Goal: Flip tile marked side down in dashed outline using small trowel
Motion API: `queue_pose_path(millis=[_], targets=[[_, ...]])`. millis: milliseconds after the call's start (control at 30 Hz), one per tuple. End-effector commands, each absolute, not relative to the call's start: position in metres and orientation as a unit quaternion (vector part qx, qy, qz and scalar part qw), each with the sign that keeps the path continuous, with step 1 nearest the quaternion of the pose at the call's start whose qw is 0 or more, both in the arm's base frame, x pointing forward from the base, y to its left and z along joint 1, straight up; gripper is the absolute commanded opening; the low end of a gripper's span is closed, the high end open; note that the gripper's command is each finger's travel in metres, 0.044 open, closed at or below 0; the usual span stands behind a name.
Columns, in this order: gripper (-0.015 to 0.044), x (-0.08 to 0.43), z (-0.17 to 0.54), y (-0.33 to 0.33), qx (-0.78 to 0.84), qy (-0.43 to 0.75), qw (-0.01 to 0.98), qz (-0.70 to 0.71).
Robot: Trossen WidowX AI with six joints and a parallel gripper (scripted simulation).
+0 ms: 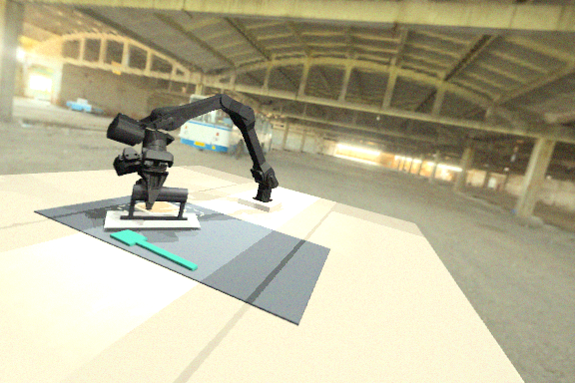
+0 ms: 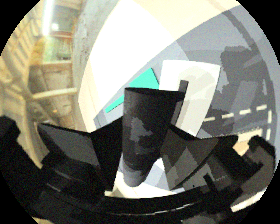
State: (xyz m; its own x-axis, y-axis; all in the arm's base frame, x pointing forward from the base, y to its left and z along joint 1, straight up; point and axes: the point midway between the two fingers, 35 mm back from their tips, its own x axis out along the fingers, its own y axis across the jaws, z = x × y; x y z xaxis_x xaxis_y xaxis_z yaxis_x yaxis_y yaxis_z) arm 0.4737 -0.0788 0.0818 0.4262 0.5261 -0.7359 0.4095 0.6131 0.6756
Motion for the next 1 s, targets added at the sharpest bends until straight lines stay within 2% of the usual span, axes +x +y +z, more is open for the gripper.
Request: queue_pose_path(millis=[0, 967], targets=[[0.0, 0.478, 0.09, -0.054, 0.413, 0.546, 0.725, 0.077], [0.0, 0.446, 0.093, 0.123, 0.248, 0.653, 0.656, 0.287]])
